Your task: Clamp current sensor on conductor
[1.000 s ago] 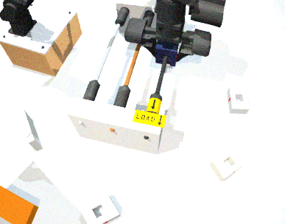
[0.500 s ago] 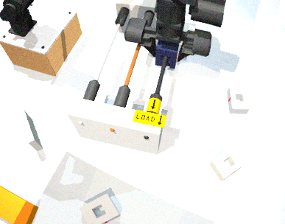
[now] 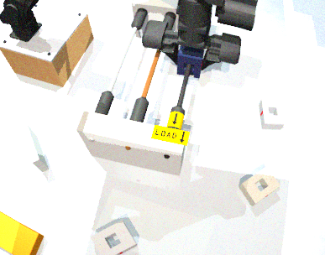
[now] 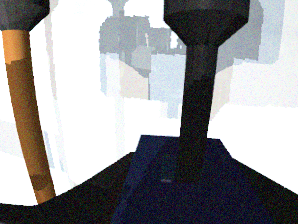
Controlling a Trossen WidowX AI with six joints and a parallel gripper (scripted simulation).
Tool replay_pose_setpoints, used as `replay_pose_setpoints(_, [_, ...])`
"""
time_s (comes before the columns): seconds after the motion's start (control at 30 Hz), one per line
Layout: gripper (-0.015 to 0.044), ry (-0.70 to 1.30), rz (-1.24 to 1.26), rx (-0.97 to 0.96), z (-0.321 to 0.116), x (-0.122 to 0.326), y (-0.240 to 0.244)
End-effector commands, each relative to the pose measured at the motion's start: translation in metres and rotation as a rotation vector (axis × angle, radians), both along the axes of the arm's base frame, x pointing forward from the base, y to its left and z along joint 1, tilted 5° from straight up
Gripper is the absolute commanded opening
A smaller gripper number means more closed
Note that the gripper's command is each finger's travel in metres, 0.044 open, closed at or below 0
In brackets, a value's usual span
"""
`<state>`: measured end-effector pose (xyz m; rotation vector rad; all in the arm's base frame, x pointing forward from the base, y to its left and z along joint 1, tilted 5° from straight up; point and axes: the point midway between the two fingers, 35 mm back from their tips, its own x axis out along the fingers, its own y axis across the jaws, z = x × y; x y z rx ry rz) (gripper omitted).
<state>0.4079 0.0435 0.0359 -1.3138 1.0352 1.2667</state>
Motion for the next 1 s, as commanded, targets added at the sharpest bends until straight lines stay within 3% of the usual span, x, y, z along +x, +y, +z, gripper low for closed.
replay_pose_setpoints(0.0, [0.0016, -0.001, 0.0, 0.0, 0.0006, -0.0001, 0.0])
replay_pose_setpoints(0.97, [0.0, -0.001, 0.0, 0.0, -0.0018, 0.0005, 0.0002])
